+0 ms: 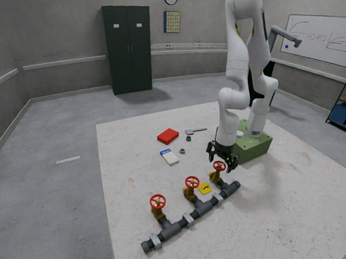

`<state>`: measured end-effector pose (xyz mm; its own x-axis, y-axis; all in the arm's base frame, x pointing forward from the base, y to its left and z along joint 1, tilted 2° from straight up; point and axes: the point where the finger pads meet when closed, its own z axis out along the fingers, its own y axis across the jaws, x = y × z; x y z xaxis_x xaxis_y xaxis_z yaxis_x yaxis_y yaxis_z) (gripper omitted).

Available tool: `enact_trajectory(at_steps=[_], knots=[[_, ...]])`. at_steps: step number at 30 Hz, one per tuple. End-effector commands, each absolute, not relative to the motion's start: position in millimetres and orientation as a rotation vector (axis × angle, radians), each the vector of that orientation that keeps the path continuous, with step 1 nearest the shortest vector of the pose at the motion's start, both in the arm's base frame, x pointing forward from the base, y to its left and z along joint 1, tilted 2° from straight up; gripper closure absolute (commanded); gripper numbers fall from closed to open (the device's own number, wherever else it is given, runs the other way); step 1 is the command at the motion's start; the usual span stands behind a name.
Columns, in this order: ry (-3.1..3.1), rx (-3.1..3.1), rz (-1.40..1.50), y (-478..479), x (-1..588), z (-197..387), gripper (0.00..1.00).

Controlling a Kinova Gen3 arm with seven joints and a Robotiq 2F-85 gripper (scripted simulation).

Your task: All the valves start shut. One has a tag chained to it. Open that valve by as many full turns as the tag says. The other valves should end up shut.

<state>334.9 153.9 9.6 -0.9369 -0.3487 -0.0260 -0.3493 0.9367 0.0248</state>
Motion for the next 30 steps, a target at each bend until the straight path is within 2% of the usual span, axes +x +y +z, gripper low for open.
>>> enact_trajectory(at_steps=[1, 16, 30], knots=[[3.086, -0.279, 0.018, 154.0, 334.8, 10.0, 0.00], [2.952, 0.972, 0.046, 154.0, 334.7, 10.0, 0.00], [2.609, 1.699, 0.055, 154.0, 334.8, 10.0, 0.00]])
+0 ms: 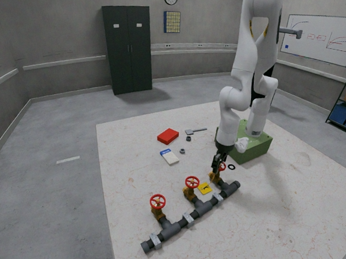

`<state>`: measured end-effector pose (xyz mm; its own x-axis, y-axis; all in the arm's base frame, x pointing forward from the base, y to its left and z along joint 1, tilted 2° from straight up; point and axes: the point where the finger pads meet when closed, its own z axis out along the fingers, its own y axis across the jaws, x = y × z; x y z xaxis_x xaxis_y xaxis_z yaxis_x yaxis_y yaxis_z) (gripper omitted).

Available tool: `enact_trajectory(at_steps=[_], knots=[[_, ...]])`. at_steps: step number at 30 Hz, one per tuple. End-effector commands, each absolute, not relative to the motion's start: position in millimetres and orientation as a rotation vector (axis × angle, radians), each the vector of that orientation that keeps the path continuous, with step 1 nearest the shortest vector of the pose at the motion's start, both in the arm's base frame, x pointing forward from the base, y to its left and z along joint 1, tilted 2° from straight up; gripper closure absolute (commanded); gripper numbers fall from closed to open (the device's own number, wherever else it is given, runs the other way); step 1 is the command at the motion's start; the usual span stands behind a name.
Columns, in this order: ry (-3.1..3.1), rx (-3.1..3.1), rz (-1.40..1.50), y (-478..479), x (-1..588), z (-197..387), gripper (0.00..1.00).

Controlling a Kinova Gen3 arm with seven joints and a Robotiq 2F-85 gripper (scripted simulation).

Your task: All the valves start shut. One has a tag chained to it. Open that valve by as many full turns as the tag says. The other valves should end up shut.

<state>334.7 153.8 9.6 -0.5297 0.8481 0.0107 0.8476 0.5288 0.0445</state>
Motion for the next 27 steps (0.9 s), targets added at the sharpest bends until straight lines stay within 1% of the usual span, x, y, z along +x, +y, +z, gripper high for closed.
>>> enact_trajectory(at_steps=[1, 14, 27], knots=[[2.585, 1.736, 0.056, 154.0, 334.7, 10.0, 0.00], [2.408, 1.979, 0.060, 154.0, 334.7, 10.0, 0.00], [2.380, 2.014, 0.061, 154.0, 334.8, 10.0, 0.00]])
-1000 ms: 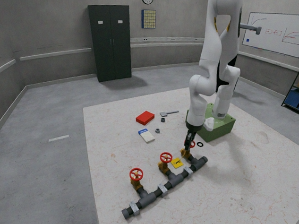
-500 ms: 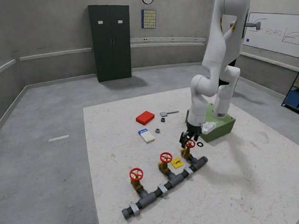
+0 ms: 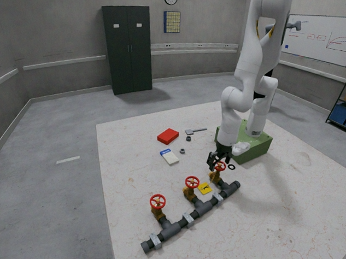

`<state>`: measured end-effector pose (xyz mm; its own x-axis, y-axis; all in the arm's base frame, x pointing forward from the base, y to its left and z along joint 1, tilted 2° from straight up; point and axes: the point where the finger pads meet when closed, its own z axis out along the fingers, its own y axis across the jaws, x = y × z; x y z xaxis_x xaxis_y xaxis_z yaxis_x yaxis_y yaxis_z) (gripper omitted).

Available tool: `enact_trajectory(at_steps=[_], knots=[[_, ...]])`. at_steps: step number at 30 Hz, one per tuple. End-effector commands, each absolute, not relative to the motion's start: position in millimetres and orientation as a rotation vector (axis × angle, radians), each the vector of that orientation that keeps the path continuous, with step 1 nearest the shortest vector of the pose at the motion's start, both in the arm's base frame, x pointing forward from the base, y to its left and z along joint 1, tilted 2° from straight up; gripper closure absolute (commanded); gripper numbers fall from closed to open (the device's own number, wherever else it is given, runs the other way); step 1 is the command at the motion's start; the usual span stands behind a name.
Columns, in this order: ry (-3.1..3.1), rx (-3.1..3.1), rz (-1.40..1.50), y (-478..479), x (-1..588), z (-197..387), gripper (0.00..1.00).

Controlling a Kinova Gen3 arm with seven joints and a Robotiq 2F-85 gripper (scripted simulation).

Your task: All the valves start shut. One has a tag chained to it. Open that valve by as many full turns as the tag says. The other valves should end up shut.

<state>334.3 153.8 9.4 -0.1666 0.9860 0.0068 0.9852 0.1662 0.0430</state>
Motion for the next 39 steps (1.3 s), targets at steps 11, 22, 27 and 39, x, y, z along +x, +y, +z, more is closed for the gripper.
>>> enact_trajectory(at_steps=[11, 22, 27, 39], knots=[[2.380, 2.014, 0.061, 154.1, 335.0, 15.8, 0.00], [2.380, 2.013, 0.061, 153.9, 335.3, 36.2, 0.00], [2.380, 2.013, 0.061, 153.4, 334.9, 48.7, 0.00], [2.380, 2.014, 0.061, 152.4, 333.7, 66.8, 0.00]])
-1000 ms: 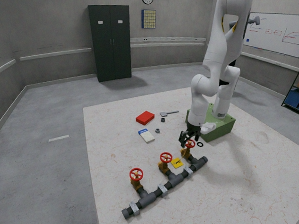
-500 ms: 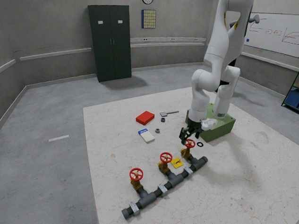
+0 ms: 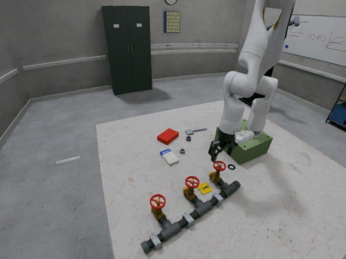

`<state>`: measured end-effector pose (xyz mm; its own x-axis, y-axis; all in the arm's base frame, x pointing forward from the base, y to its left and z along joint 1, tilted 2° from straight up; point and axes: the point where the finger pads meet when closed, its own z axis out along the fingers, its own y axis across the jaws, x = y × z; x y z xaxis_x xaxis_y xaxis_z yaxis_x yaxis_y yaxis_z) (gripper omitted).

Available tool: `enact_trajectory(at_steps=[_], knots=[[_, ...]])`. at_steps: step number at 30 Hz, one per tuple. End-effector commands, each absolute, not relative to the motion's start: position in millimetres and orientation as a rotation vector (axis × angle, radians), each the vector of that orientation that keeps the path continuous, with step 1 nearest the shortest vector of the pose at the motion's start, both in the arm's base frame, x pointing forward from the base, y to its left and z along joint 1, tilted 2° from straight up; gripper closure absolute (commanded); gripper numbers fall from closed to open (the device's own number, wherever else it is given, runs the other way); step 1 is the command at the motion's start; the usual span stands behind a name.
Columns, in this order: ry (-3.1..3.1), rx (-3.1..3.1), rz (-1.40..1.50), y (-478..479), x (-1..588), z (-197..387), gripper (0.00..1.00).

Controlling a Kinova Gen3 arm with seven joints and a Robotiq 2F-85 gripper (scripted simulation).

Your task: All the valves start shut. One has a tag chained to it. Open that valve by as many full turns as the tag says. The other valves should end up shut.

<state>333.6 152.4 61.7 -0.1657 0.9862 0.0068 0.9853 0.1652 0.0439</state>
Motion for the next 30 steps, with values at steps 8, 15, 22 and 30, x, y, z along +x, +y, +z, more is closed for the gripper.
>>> enact_trajectory(at_steps=[8, 15, 22, 30], knots=[[2.379, 2.014, 0.061, 152.1, 333.3, 70.1, 0.00], [2.379, 2.014, 0.061, 152.1, 333.3, 70.3, 0.00], [2.379, 2.014, 0.061, 152.1, 333.3, 70.3, 0.00], [2.379, 2.014, 0.061, 152.1, 333.3, 70.3, 0.00]])
